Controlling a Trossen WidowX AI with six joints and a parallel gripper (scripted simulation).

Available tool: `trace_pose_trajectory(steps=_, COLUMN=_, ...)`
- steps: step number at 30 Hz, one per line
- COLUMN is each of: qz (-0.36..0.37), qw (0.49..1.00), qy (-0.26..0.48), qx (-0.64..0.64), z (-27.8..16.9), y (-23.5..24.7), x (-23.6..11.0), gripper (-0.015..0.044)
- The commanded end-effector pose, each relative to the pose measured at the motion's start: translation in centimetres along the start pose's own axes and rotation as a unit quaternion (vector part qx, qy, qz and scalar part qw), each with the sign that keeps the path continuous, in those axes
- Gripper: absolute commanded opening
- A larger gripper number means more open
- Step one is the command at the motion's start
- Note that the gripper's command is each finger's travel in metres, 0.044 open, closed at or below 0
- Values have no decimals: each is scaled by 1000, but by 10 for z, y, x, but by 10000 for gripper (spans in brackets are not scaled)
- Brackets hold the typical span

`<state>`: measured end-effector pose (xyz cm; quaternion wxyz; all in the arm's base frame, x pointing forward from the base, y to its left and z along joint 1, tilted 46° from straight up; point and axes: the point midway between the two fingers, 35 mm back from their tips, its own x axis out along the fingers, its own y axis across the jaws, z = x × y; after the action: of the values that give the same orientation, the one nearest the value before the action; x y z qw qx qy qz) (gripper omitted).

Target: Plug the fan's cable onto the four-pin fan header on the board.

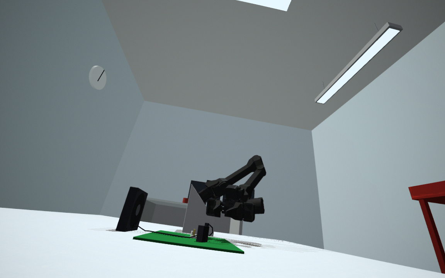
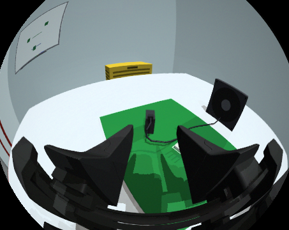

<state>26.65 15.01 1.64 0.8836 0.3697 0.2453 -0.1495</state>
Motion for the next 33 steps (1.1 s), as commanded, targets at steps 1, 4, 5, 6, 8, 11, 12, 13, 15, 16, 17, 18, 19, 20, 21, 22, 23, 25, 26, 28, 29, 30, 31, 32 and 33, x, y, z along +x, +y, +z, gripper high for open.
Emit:
trace_pose_trajectory(steps=1, qz=-14, qw=1000, qy=17, qx=-20, z=-2, y=-1, x=5, gripper=298)
trace_pose_trajectory(steps=4, qz=-29, qw=998, qy=36, qx=-39, z=-4, y=-2, x=11, gripper=376)
trace_pose_trajectory(steps=5, qz=-33, qw=998, qy=42, qx=-45, z=-4, y=-3, x=12, gripper=403)
trace_pose_trajectory(steps=6, qz=-38, qw=997, qy=49, qx=-51, z=-5, y=-4, x=14, gripper=429)
trace_pose_trajectory(steps=8, qz=-47, qw=995, qy=62, qx=-63, z=-6, y=-5, x=17, gripper=440)
trace_pose_trajectory(steps=11, qz=-60, qw=992, qy=82, qx=-79, z=-7, y=-7, x=22, gripper=440)
trace_pose_trajectory(steps=12, qz=-64, qw=990, qy=89, qx=-84, z=-7, y=-7, x=24, gripper=440)
trace_pose_trajectory(steps=13, qz=-68, qw=989, qy=96, qx=-89, z=-8, y=-8, x=25, gripper=440)
trace_pose_trajectory(steps=15, qz=-76, qw=986, qy=111, qx=-99, z=-9, y=-9, x=28, gripper=440)
trace_pose_trajectory(steps=16, qz=-80, qw=984, qy=118, qx=-103, z=-9, y=-10, x=29, gripper=440)
trace_pose_trajectory(steps=17, qz=-83, qw=983, qy=125, qx=-108, z=-9, y=-11, x=30, gripper=440)
trace_pose_trajectory(steps=18, qz=-87, qw=981, qy=133, qx=-112, z=-9, y=-11, x=32, gripper=440)
trace_pose_trajectory(steps=19, qz=-91, qw=979, qy=140, qx=-116, z=-10, y=-12, x=33, gripper=440)
trace_pose_trajectory(steps=20, qz=-94, qw=977, qy=148, qx=-120, z=-10, y=-13, x=34, gripper=440)
trace_pose_trajectory(steps=21, qz=-97, qw=975, qy=155, qx=-124, z=-10, y=-13, x=35, gripper=440)
trace_pose_trajectory(steps=22, qz=-100, qw=973, qy=163, qx=-128, z=-10, y=-14, x=36, gripper=440)
trace_pose_trajectory(steps=23, qz=-104, qw=971, qy=170, qx=-132, z=-10, y=-15, x=37, gripper=440)
trace_pose_trajectory(steps=25, qz=-109, qw=967, qy=186, qx=-138, z=-10, y=-16, x=39, gripper=440)
trace_pose_trajectory(steps=26, qz=-112, qw=964, qy=193, qx=-141, z=-10, y=-17, x=40, gripper=440)
trace_pose_trajectory(steps=28, qz=-117, qw=960, qy=209, qx=-147, z=-11, y=-18, x=41, gripper=440)
trace_pose_trajectory(steps=29, qz=-120, qw=957, qy=217, qx=-150, z=-10, y=-19, x=42, gripper=440)
trace_pose_trajectory(steps=30, qz=-122, qw=955, qy=225, qx=-152, z=-10, y=-19, x=43, gripper=440)
trace_pose_trajectory(steps=31, qz=-124, qw=952, qy=233, qx=-155, z=-10, y=-20, x=43, gripper=440)
trace_pose_trajectory(steps=32, qz=-126, qw=949, qy=241, qx=-157, z=-10, y=-21, x=44, gripper=440)
trace_pose_trajectory(steps=33, qz=-128, qw=947, qy=249, qx=-159, z=-10, y=-21, x=44, gripper=440)
